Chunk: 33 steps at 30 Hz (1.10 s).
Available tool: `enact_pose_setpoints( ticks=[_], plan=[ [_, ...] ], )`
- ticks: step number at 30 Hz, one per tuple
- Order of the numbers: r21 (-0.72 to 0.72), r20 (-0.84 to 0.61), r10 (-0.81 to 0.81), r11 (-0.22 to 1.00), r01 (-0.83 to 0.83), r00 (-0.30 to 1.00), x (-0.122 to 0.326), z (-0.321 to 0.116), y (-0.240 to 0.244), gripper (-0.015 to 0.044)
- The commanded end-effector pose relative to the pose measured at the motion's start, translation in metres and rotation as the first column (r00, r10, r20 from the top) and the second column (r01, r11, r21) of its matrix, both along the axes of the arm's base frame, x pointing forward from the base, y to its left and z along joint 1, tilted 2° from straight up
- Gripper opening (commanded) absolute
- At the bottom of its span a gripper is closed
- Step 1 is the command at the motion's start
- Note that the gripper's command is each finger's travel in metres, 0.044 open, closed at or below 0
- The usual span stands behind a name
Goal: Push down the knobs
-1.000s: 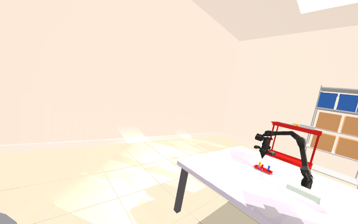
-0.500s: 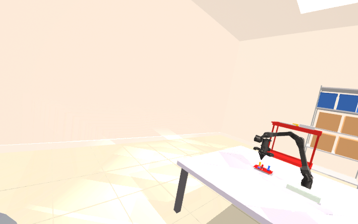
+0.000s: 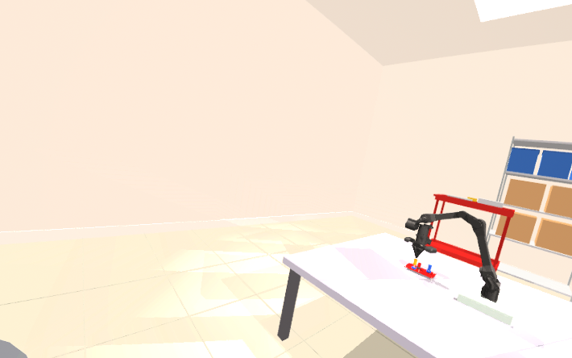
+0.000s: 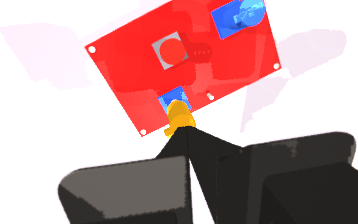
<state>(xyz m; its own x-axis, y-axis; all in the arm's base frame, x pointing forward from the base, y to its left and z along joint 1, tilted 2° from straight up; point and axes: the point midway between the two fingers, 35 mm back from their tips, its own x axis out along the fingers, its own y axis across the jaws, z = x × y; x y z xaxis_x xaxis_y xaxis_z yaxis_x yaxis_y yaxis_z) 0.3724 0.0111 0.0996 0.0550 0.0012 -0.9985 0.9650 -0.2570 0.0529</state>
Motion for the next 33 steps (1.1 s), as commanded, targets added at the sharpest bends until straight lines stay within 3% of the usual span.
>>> enact_pose_setpoints(
  ticks=[1, 33],
  plan=[
    [-0.003, 0.000, -0.004, 1.000, 0.004, 1.000, -0.0001, -0.0043, -0.0003, 0.0000],
    [-0.003, 0.000, -0.004, 1.000, 0.004, 1.000, 0.0001, -0.0086, -0.0003, 0.0000]
  ],
)
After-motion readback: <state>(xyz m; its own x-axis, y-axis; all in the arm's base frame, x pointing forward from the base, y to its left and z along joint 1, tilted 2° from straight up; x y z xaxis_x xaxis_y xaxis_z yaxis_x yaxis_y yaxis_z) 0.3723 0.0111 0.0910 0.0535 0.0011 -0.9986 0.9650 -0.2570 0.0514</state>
